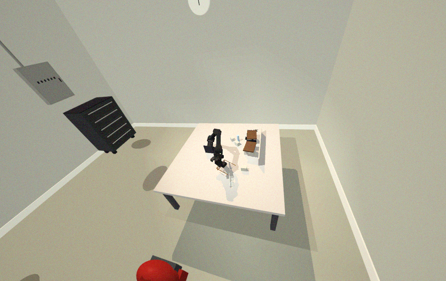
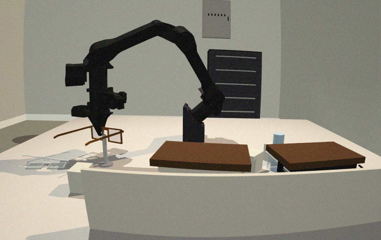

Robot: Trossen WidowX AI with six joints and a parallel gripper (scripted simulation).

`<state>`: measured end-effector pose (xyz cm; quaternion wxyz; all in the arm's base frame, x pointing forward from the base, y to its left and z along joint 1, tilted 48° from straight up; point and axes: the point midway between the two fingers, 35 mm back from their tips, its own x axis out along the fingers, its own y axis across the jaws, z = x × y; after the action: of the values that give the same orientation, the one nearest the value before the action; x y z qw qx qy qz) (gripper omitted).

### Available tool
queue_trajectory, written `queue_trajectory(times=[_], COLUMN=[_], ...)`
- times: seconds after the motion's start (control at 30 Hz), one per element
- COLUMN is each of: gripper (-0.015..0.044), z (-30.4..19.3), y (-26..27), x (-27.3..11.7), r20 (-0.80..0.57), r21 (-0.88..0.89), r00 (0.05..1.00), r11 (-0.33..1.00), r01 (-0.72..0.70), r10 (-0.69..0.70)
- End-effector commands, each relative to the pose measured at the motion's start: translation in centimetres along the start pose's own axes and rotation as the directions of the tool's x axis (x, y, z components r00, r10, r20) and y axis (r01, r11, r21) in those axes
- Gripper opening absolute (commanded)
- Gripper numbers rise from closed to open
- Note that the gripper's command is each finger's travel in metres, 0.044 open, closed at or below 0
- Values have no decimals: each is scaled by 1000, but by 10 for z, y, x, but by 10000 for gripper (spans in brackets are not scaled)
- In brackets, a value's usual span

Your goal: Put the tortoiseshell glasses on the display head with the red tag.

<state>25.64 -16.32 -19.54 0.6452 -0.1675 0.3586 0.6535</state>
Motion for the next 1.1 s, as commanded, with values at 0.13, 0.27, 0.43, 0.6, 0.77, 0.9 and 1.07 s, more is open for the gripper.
queue_trajectory(times=[0.13,0.27,0.43,0.6,0.77,0.9,1.07], gripper=[0,0,0,0,0,0,0], z=[0,0,0,2,6,8,9], y=[-2,-2,-2,-2,-2,-2,-3], x=[-3,-3,-3,-3,-3,-4,-22], r20=[-9,-9,-9,-9,-9,-9,-9], r21=[-9,-9,-9,-9,-9,-9,-8], r00=[1000,1000,1000,1000,1000,1000,1000], r11=[1000,1000,1000,1000,1000,1000,1000], r01=[4,4,4,4,4,4,4], r10=[-5,-5,-5,-4,-4,-4,-4])
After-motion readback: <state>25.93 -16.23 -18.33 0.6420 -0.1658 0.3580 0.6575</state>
